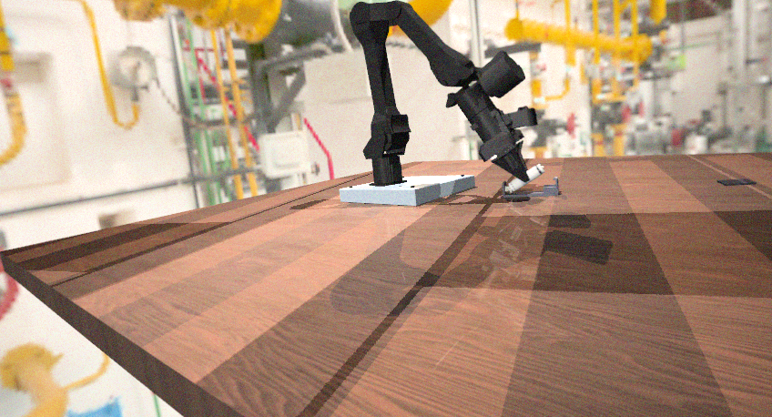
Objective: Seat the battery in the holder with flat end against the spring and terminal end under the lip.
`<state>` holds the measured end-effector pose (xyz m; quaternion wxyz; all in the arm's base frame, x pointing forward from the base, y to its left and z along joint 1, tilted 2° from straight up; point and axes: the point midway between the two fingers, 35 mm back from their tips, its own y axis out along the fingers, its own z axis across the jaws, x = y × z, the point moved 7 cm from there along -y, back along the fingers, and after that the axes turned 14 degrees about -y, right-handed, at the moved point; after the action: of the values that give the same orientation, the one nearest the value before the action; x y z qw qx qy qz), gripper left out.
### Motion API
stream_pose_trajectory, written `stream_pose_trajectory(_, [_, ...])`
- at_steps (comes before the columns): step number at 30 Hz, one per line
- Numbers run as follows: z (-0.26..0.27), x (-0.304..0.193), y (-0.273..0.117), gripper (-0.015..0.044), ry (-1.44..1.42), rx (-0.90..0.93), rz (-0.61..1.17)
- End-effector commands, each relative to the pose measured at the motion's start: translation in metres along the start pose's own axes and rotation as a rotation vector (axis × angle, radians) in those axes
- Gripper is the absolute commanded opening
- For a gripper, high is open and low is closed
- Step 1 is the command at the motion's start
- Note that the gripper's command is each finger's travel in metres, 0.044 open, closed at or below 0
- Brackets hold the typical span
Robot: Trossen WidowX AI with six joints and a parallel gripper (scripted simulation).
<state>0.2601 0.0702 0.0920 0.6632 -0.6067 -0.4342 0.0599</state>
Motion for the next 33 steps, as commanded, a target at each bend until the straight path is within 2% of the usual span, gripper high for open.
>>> stream_pose_trajectory(1, [0.001,-0.001,0.002,0.0061,0.0,0.01,0.034])
stream_pose_trajectory(33, [-0.005,0.016,0.013,0.0061,0.005,0.06,0.206])
